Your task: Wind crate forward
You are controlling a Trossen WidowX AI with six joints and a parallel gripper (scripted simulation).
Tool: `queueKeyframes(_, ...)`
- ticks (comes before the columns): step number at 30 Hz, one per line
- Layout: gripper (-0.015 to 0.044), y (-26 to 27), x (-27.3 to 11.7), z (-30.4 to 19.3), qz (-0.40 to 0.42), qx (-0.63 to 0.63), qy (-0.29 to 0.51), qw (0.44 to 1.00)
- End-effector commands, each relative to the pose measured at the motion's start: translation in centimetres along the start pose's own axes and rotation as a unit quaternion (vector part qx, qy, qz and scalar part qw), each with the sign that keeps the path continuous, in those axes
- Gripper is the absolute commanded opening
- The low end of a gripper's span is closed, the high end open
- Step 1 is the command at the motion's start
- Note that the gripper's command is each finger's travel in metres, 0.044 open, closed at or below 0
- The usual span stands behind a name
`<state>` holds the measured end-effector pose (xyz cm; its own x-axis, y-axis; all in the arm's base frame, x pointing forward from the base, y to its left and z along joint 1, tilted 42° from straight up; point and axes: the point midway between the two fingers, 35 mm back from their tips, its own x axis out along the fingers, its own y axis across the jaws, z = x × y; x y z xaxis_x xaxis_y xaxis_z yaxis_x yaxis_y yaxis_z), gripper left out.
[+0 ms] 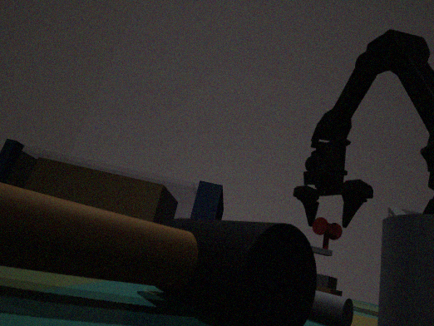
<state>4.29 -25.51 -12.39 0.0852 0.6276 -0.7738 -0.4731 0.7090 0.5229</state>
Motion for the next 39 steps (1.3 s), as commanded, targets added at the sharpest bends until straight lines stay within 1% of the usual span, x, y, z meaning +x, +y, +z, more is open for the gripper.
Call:
queueKeyframes(1, 0.0440, 0.2, 0.9, 0.1, 0.003, 0.004, -0.004, 1.000)
queueKeyframes(18, 0.0440, 0.4, 3.7, 0.2, 0.004, 0.003, -0.004, 1.000)
queueKeyframes(23, 0.0440, 0.5, 3.9, 0.2, 0.004, 0.003, -0.004, 1.000)
queueKeyframes(38, 0.0046, 0.3, 3.6, 0.1, 0.002, 0.000, -0.001, 1.000)
queueKeyframes(39, 0.0040, 0.3, 3.6, 0.1, 0.002, 0.000, -0.001, 1.000)
